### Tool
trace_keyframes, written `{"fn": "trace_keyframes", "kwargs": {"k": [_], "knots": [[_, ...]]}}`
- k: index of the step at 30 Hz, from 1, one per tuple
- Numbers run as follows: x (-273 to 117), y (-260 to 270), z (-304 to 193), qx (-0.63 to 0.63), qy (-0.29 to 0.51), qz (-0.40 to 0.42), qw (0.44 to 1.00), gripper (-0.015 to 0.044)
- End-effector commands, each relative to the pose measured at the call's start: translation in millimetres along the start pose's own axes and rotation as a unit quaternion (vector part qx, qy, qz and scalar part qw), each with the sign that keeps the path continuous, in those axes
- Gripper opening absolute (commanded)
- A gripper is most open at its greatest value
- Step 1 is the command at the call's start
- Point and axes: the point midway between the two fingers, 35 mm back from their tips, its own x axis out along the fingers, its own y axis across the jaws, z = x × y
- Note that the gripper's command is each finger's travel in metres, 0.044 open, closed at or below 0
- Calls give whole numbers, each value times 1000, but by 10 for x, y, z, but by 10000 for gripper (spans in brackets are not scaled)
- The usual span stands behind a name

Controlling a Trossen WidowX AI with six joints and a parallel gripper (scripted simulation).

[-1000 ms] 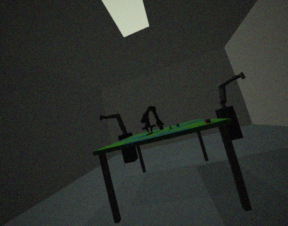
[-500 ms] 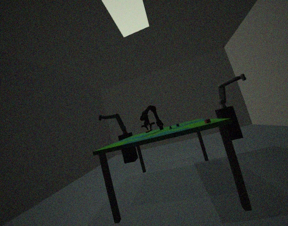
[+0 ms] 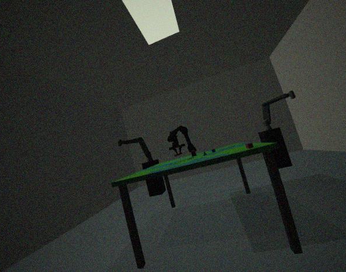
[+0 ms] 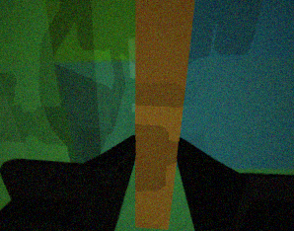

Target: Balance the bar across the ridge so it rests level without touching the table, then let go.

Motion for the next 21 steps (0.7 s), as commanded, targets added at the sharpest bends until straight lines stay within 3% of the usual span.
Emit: {"fn": "trace_keyframes", "kwargs": {"k": [1, 21], "knots": [[-146, -5, -4, -2, -4, -4, 1000, 0], [-214, 522, 174, 131, -5, -1, 991, 0]]}}
